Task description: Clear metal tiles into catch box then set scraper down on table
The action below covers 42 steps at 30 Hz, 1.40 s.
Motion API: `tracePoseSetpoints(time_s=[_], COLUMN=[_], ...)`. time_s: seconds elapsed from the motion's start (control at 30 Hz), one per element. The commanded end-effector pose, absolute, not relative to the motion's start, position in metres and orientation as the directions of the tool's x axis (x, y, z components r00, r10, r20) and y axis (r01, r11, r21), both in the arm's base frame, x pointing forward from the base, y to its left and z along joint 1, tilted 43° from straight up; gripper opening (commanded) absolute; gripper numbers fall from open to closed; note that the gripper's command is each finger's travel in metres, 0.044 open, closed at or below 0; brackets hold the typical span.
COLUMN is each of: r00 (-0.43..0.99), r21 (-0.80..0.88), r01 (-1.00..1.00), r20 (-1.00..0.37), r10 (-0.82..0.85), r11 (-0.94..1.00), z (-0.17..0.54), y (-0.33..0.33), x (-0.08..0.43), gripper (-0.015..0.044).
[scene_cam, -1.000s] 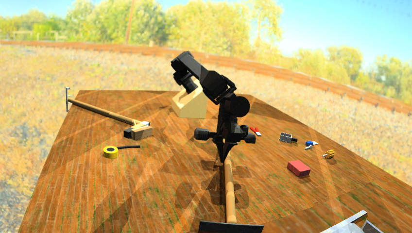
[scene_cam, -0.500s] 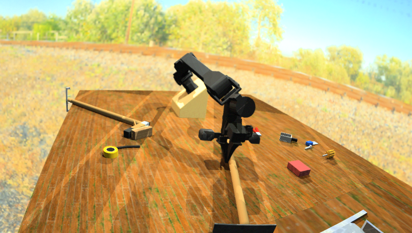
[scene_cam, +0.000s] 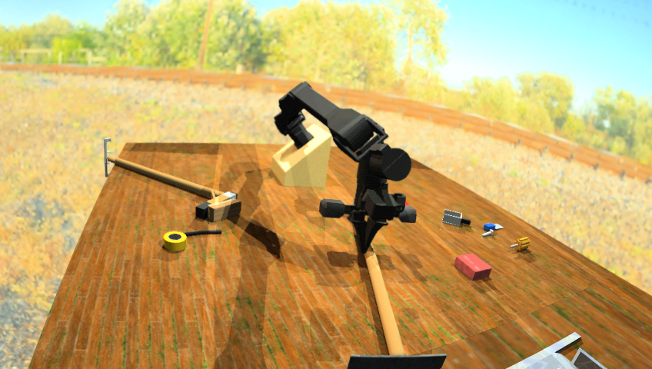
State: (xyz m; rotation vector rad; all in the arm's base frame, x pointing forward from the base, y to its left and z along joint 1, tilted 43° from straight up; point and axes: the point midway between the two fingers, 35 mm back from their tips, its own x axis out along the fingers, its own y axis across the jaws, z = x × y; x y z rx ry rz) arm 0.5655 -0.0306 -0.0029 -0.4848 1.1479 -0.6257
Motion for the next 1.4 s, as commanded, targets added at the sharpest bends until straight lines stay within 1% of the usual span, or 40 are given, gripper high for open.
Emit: tracePoseSetpoints(time_s=[0.0,0.17,1.1,1.37], r00=[0.297,0.302,0.461,0.464], r21=[-0.64,-0.64,-0.661,-0.661], r01=[0.224,0.222,0.12,0.118], r20=[-0.673,-0.672,-0.623,-0.623], r10=[-0.677,-0.676,-0.632,-0.63], r11=[0.735,0.736,0.74,0.741], z=[0.011,0.015,0.126,0.122], y=[-0.02,-0.018,0.032,0.027], x=[0.568,0.568,0.543,0.545], gripper=[0.0,0.0,0.0,0.0])
